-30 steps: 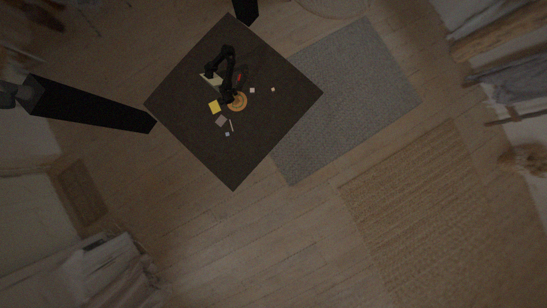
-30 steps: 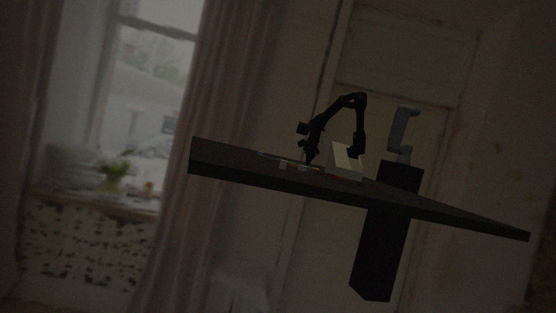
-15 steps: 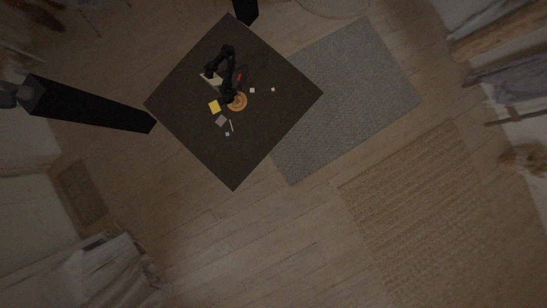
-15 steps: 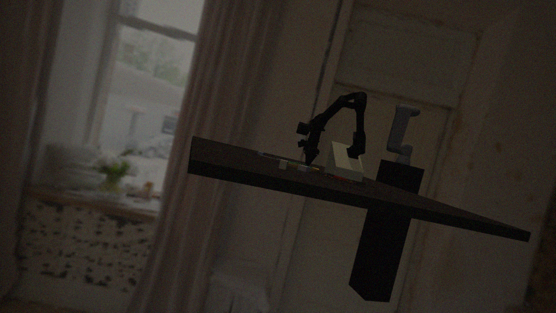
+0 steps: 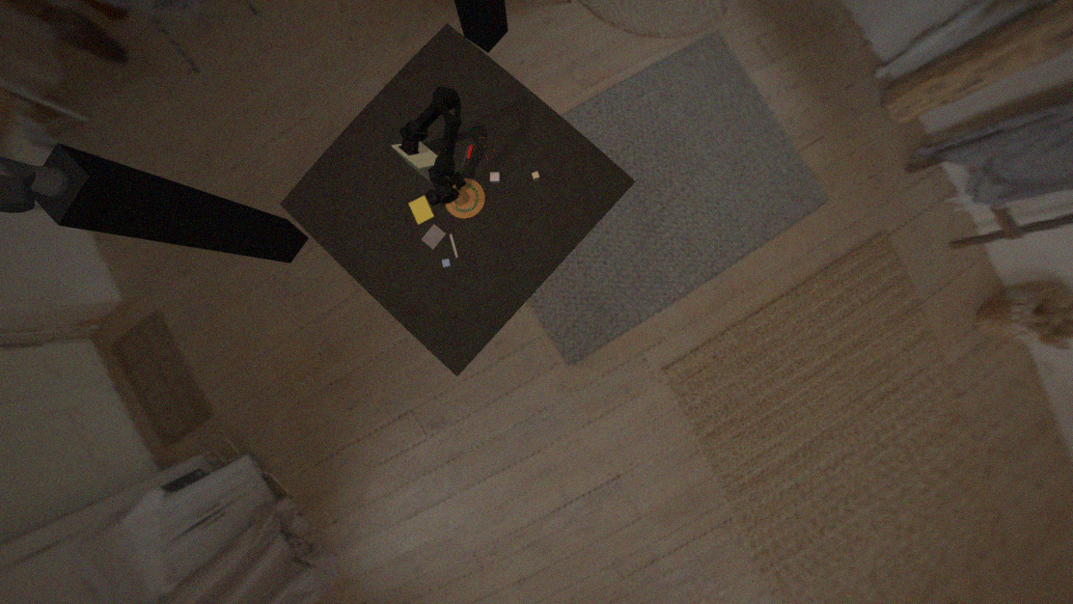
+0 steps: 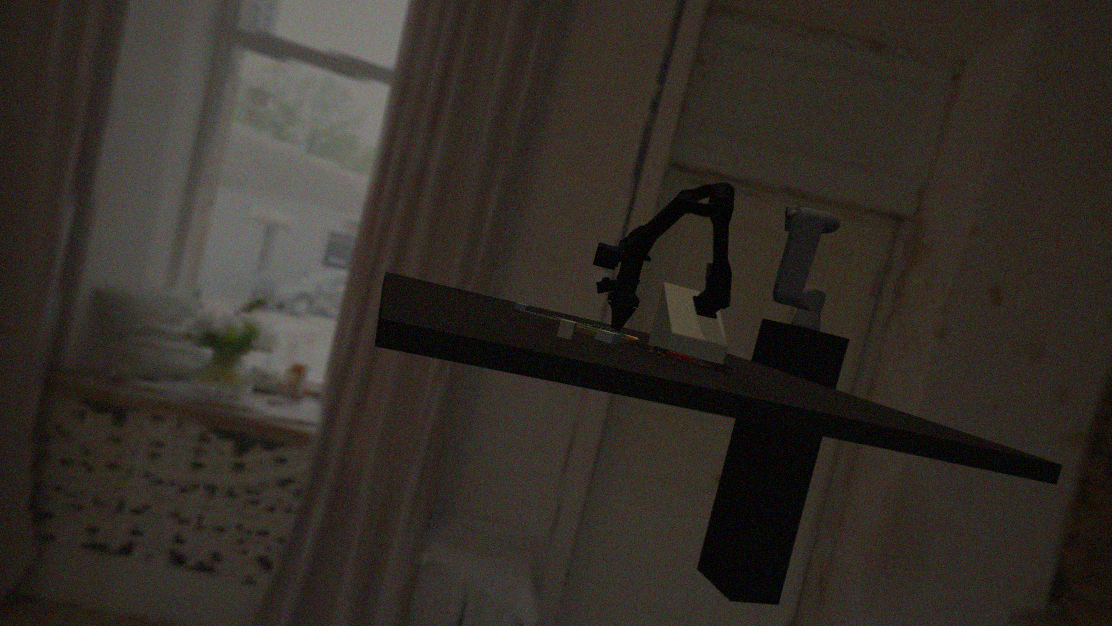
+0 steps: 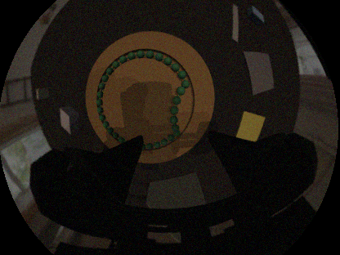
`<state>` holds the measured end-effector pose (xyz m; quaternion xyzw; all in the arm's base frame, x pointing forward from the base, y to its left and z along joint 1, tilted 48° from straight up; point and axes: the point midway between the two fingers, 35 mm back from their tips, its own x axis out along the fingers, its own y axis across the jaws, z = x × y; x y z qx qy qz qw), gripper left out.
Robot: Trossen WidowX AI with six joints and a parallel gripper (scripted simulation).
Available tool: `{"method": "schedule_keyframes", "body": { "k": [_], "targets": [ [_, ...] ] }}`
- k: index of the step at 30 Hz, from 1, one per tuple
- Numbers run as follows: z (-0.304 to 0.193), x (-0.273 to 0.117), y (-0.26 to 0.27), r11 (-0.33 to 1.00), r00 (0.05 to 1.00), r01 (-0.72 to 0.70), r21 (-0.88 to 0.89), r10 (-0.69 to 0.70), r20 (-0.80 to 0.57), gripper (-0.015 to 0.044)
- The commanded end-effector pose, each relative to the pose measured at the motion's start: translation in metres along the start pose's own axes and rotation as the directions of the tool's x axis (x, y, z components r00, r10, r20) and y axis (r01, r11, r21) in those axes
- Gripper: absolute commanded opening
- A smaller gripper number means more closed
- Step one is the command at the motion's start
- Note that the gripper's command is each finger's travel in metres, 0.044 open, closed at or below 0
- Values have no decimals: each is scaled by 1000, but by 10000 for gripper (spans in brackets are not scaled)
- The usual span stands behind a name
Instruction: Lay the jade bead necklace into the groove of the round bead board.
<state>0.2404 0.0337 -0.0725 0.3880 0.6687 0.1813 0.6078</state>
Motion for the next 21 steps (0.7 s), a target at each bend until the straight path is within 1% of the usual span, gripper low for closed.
{"method": "schedule_keyframes", "body": {
  "k": [1,6,8,13,18,21],
  "targets": [
    [1,-1,0,1000,1000,4,-7,-4,0,440],
    [1,-1,0,1000,1000,4,-7,-4,0,440],
    [2,-5,0,1000,1000,4,-29,-4,1,387],
    [11,-32,1,985,1000,5,-173,-5,1,256],
    [11,-33,1,984,1000,5,-178,-5,1,125],
    [11,-27,1,984,1000,5,-178,-5,1,120]
  ]
}}
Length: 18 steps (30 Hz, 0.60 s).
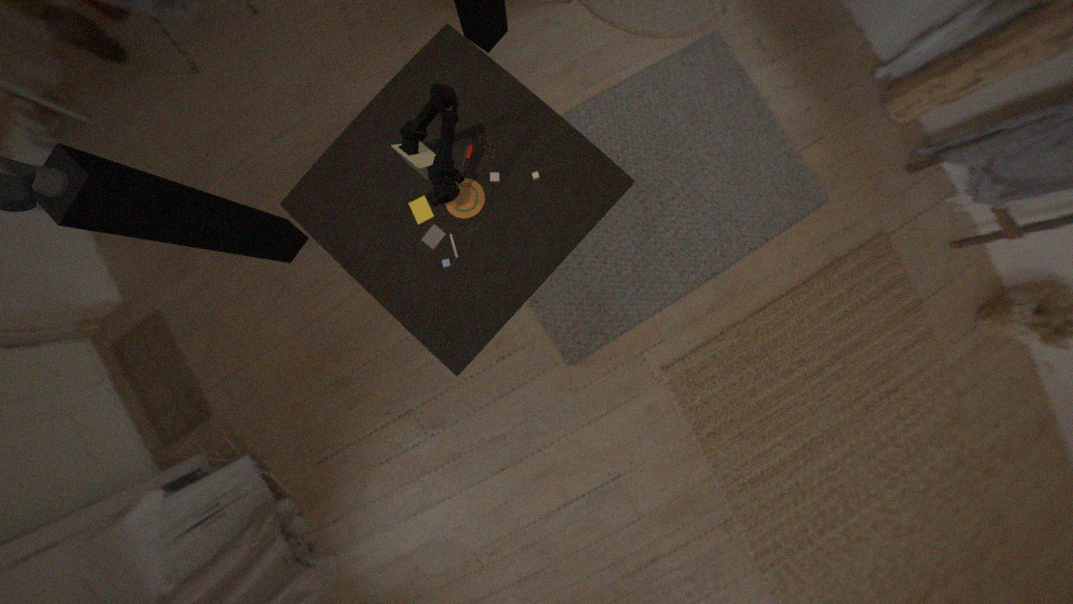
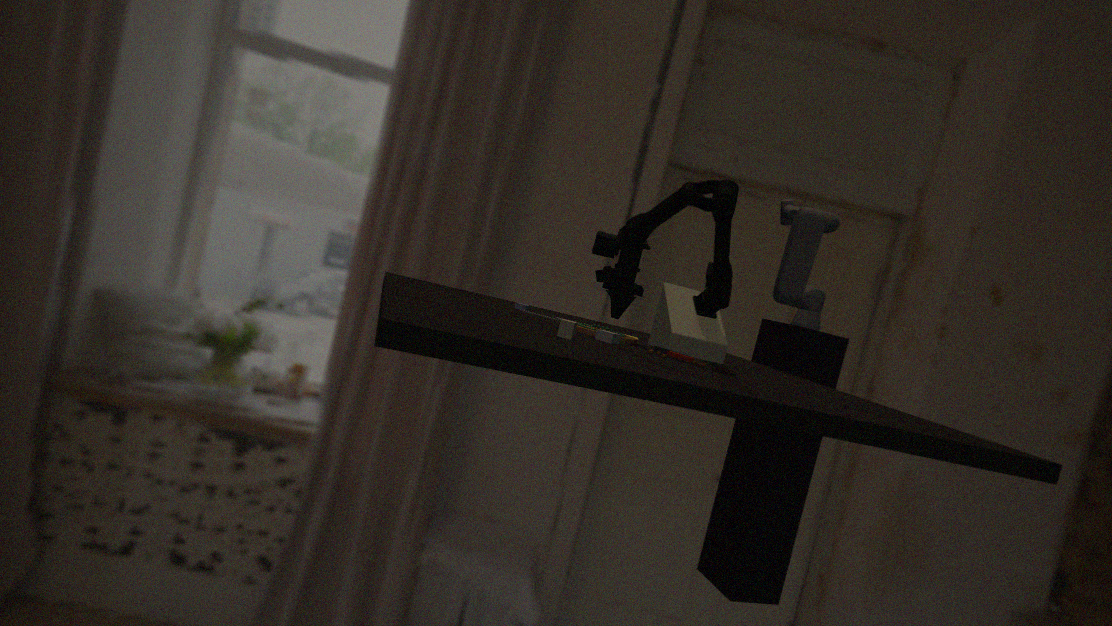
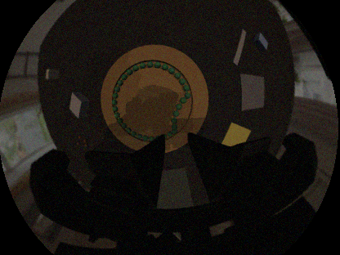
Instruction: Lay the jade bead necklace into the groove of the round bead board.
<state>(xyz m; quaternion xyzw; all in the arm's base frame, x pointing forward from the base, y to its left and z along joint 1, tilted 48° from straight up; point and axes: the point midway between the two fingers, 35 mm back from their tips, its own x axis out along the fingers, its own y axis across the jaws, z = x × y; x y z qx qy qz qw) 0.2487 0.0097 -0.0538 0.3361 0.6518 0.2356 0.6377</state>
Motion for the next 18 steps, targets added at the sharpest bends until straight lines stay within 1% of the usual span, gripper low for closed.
{"method": "schedule_keyframes", "body": {
  "k": [1,3,4,7,18],
  "targets": [
    [1,7,0,1000,1000,4,-14,-4,1,120],
    [1,13,0,1000,1000,4,-14,-4,1,120],
    [4,4,0,1000,1000,10,-25,-10,10,120],
    [4,6,0,1000,1000,10,-24,-10,10,120],
    [3,23,0,1000,1000,6,-18,-6,5,120]
  ]
}}
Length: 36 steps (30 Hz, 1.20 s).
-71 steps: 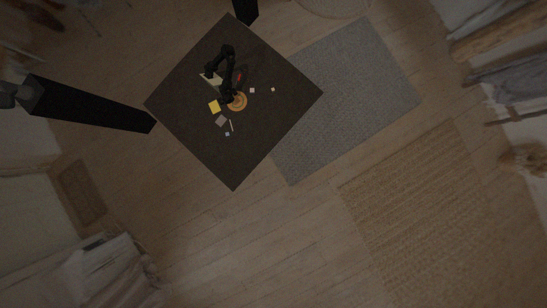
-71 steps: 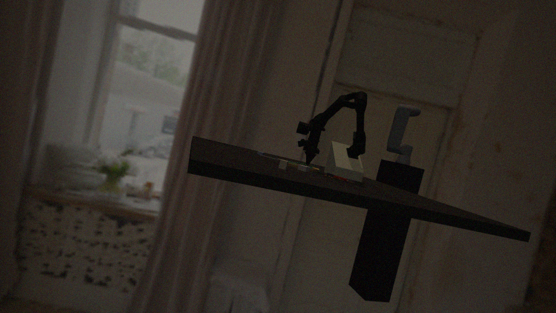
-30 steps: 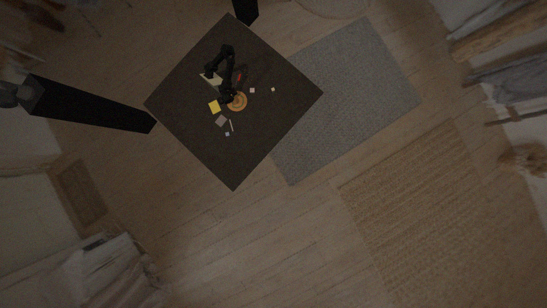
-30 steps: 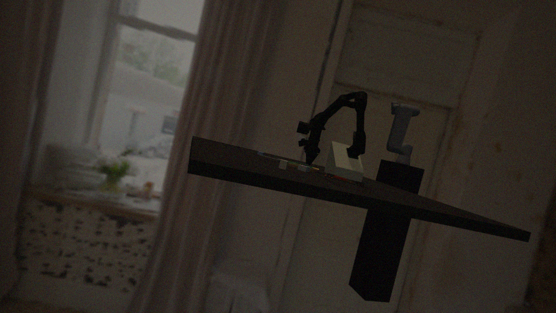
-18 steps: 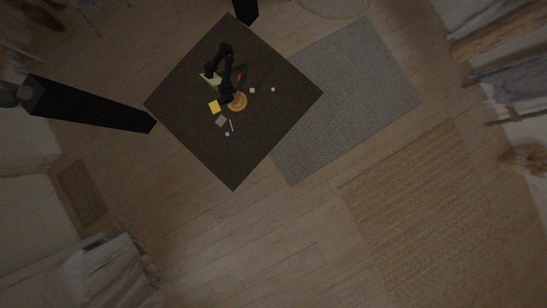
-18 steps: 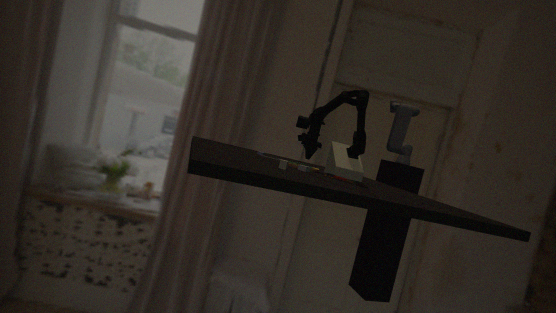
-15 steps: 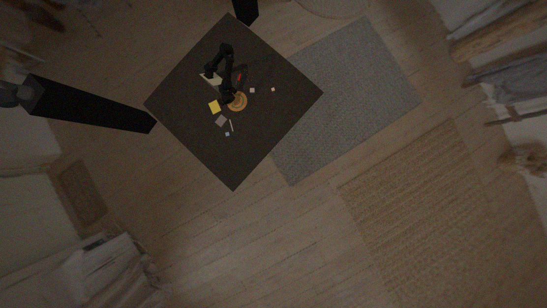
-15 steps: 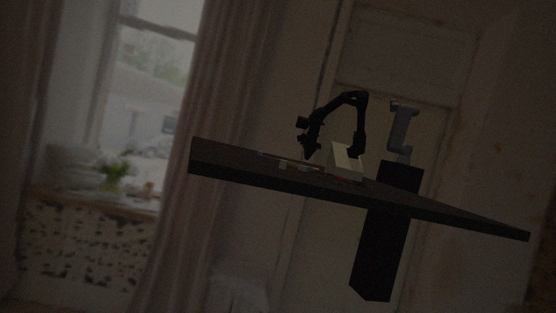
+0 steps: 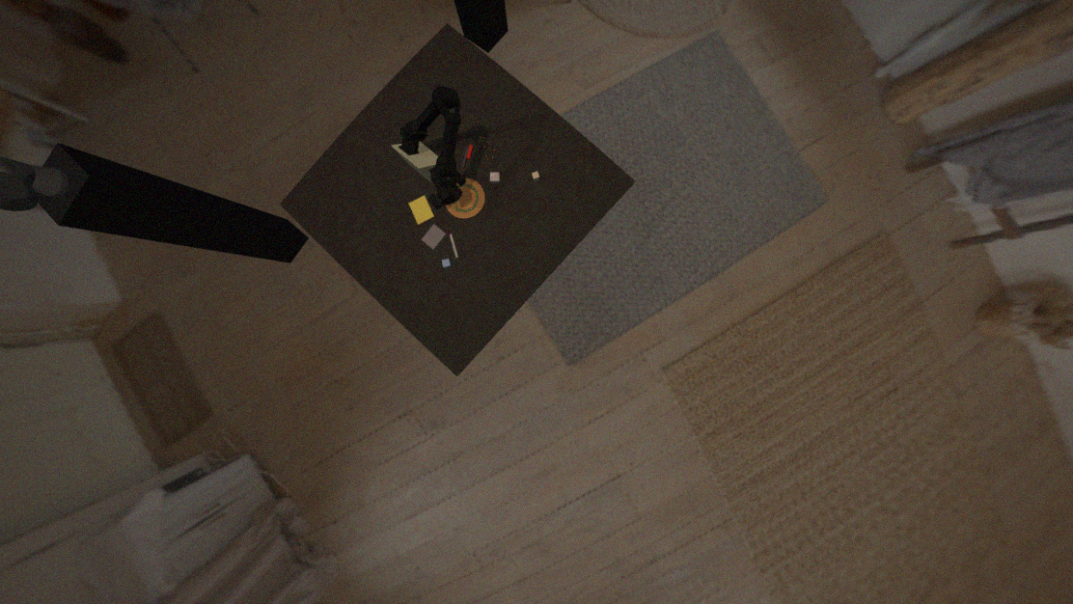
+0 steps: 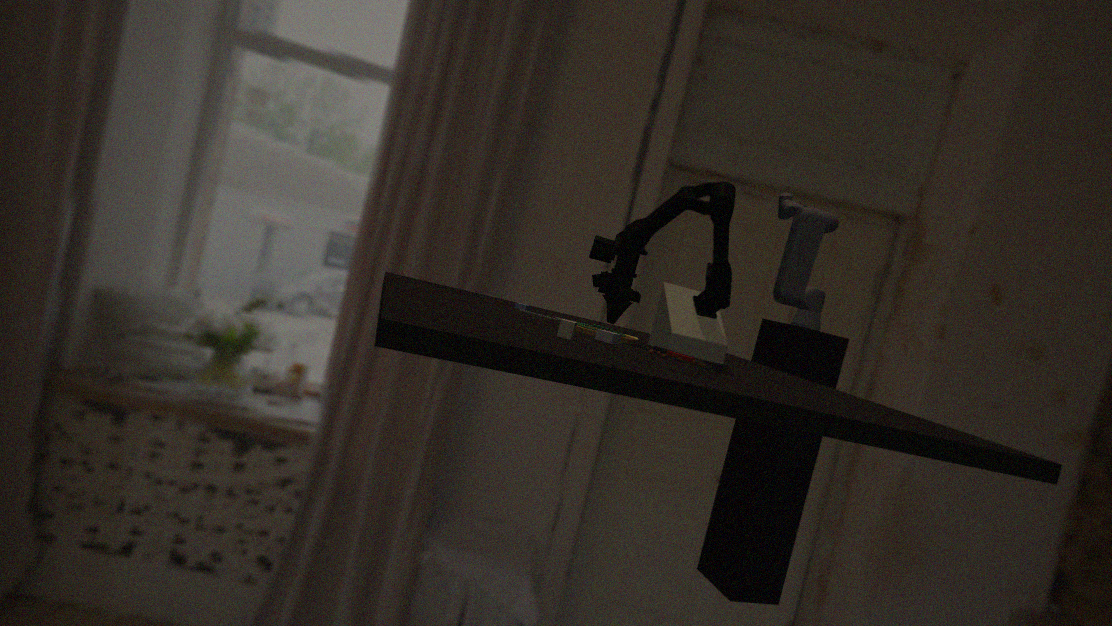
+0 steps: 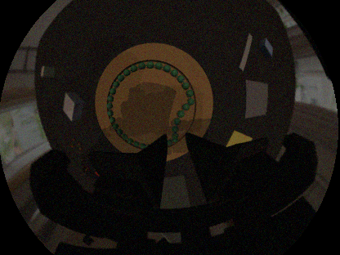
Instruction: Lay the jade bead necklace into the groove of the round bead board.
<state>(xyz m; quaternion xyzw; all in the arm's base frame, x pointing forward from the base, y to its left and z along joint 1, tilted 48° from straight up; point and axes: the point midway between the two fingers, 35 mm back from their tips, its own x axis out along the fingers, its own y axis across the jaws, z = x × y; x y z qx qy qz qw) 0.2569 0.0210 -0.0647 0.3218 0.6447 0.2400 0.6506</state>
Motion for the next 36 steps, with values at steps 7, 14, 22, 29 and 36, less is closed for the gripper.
{"method": "schedule_keyframes", "body": {
  "k": [7,14,22,29,36],
  "targets": [
    [-7,19,0,1000,1000,-11,21,12,-14,120],
    [-7,21,0,1000,1000,-12,22,12,-15,120],
    [-5,19,0,1000,1000,-7,11,7,-11,0],
    [-5,19,0,1000,1000,-7,11,7,-11,0],
    [-5,19,0,1000,1000,-7,11,7,-11,0]
  ]
}}
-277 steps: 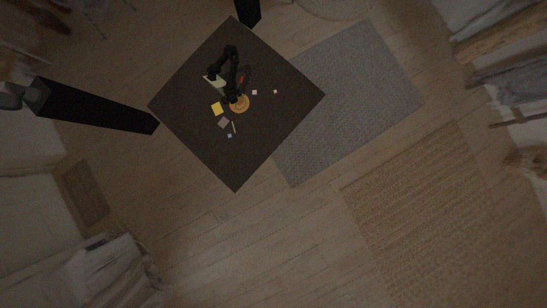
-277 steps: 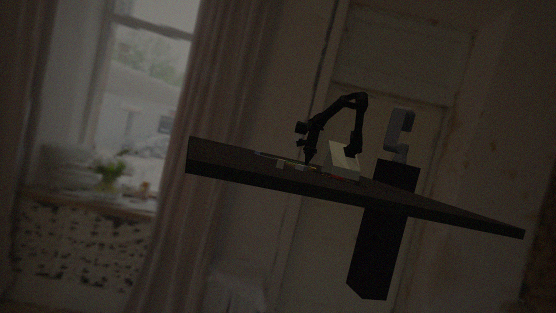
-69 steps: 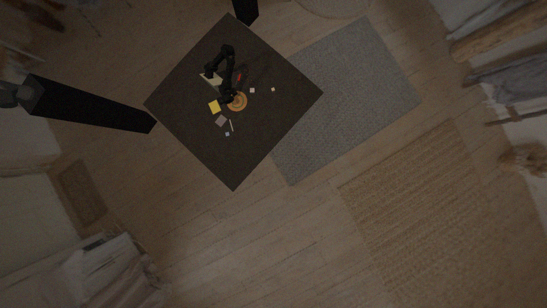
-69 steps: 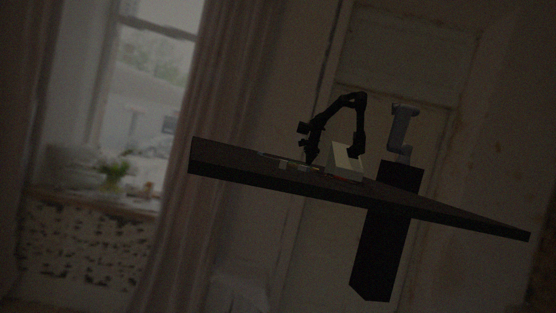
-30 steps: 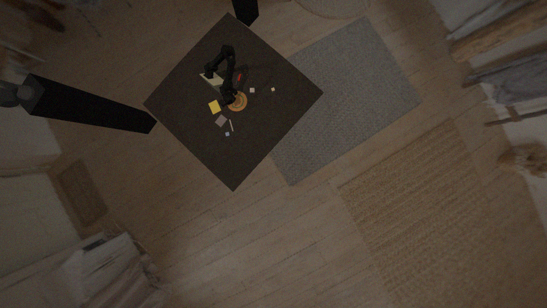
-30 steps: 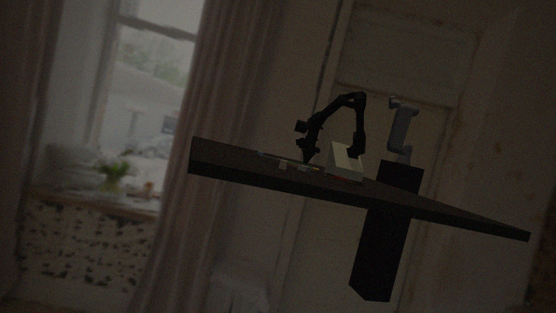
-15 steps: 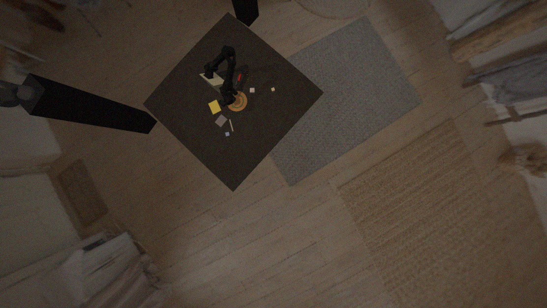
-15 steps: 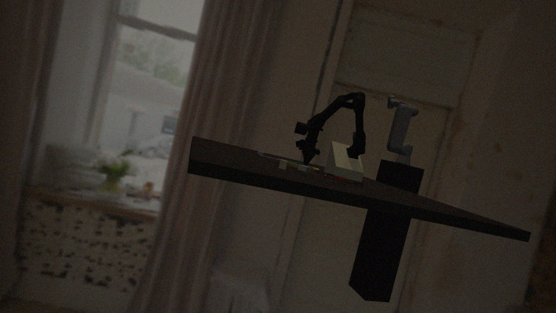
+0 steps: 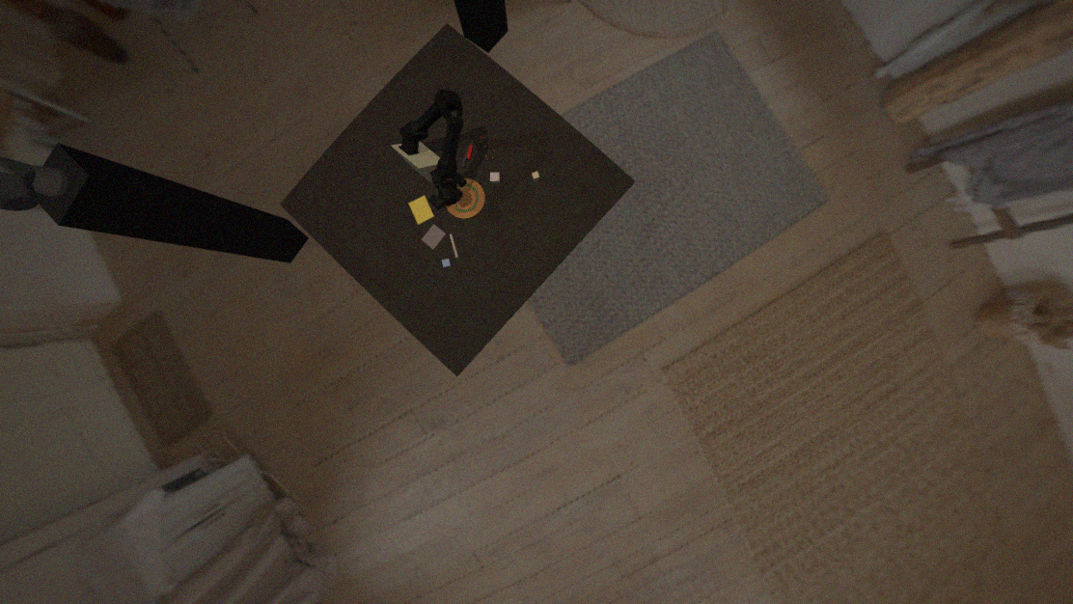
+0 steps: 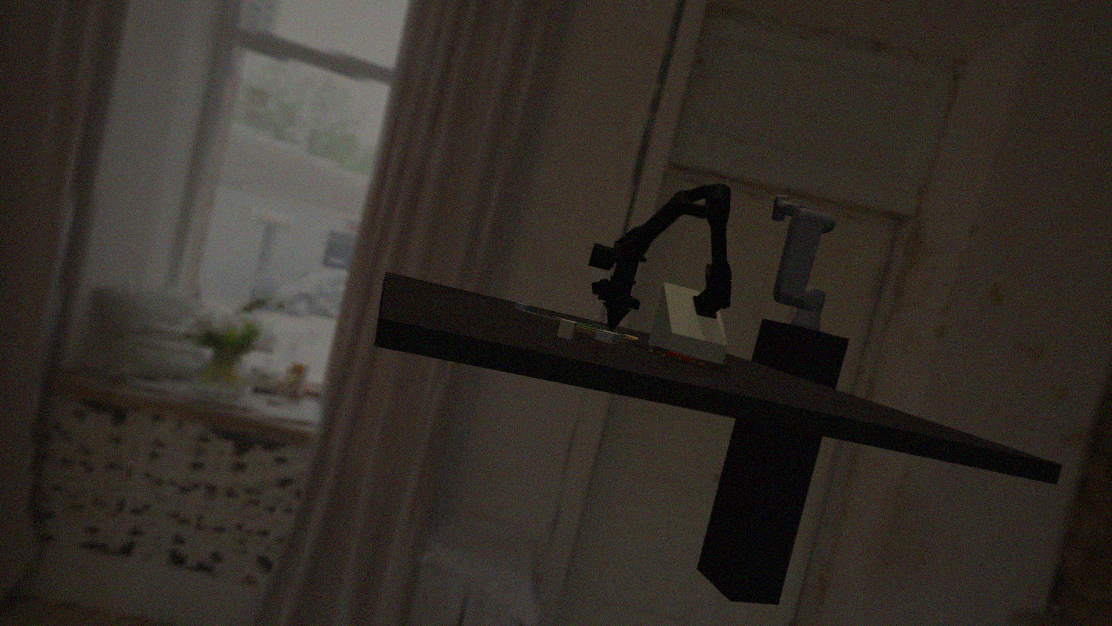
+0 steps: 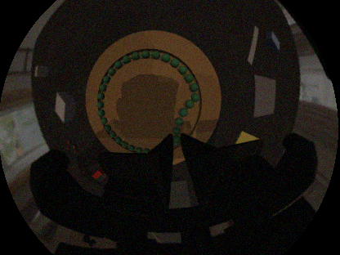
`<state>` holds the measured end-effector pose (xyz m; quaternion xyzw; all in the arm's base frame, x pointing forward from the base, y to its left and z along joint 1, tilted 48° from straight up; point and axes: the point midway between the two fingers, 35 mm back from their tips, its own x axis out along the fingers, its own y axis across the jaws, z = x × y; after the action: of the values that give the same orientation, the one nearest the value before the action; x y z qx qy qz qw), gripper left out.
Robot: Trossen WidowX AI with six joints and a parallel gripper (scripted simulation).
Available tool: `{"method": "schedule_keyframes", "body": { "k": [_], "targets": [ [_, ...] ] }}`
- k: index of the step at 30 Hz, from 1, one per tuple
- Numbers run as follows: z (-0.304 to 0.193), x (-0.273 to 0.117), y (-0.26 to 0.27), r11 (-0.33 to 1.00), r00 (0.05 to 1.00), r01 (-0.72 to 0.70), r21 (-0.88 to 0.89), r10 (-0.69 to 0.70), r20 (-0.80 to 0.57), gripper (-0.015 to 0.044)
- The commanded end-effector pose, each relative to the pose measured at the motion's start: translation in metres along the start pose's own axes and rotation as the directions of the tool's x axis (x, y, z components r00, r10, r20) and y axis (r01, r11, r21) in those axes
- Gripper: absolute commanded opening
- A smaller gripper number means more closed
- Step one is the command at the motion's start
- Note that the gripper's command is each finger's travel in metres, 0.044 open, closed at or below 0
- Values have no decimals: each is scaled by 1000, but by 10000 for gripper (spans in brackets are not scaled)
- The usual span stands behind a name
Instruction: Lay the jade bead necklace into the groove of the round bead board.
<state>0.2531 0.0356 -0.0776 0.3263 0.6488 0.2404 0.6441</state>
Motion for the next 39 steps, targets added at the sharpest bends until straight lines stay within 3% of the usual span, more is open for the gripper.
{"method": "schedule_keyframes", "body": {
  "k": [1,37,39],
  "targets": [
    [0,0,0,1000,1000,0,-1,0,1,0],
    [-4,2,-10,1000,1000,-5,11,5,-4,0],
    [-2,-1,-9,1000,1000,-2,-2,2,2,53]
  ]
}}
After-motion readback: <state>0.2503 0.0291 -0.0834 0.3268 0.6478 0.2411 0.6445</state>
